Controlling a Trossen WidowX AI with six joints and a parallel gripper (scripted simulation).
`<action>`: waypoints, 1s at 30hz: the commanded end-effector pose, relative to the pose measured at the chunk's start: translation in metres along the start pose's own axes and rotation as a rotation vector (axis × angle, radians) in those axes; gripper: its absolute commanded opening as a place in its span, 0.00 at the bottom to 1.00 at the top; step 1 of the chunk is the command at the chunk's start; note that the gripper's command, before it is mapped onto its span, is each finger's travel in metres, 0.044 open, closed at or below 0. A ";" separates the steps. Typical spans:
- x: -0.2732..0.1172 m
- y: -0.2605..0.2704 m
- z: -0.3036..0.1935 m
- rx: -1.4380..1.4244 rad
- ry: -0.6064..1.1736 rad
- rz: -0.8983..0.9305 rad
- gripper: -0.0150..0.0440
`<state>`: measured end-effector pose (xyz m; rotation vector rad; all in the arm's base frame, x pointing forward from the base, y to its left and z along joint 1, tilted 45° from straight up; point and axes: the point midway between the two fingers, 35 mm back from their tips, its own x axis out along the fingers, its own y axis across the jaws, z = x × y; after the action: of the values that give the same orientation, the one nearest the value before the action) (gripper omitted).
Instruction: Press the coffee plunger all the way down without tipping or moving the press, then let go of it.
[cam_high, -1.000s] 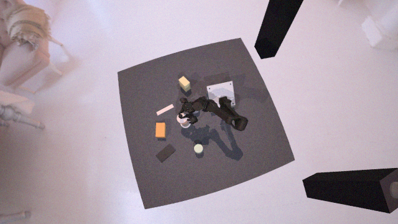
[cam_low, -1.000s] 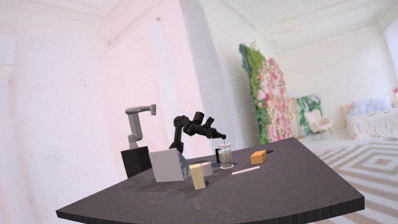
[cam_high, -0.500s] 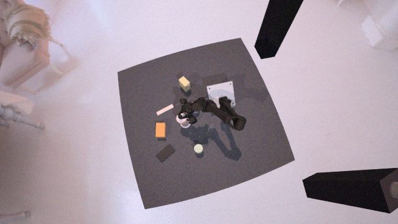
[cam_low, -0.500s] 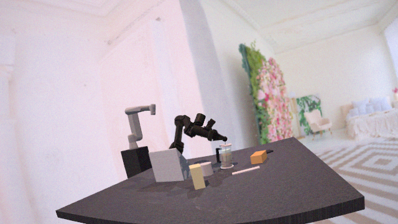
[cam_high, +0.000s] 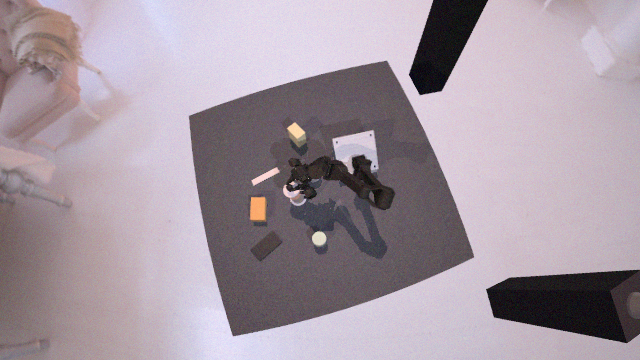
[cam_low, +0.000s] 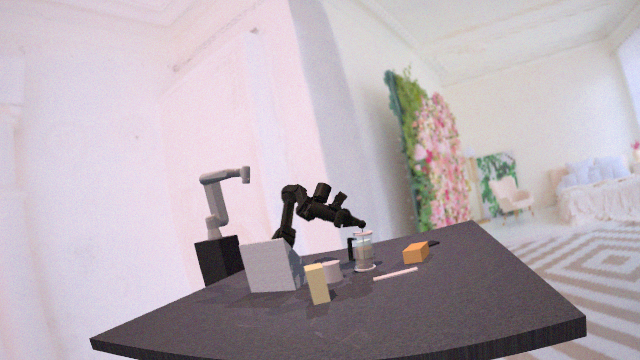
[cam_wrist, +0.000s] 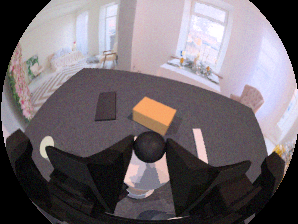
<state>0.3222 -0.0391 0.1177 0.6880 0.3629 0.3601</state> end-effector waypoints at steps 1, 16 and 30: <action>0.002 0.000 -0.003 0.013 0.013 0.006 0.47; 0.001 -0.001 0.000 0.003 0.001 0.002 0.47; 0.001 -0.001 0.000 0.003 0.001 0.002 1.00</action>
<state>0.3231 -0.0389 0.1178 0.6913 0.3636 0.3665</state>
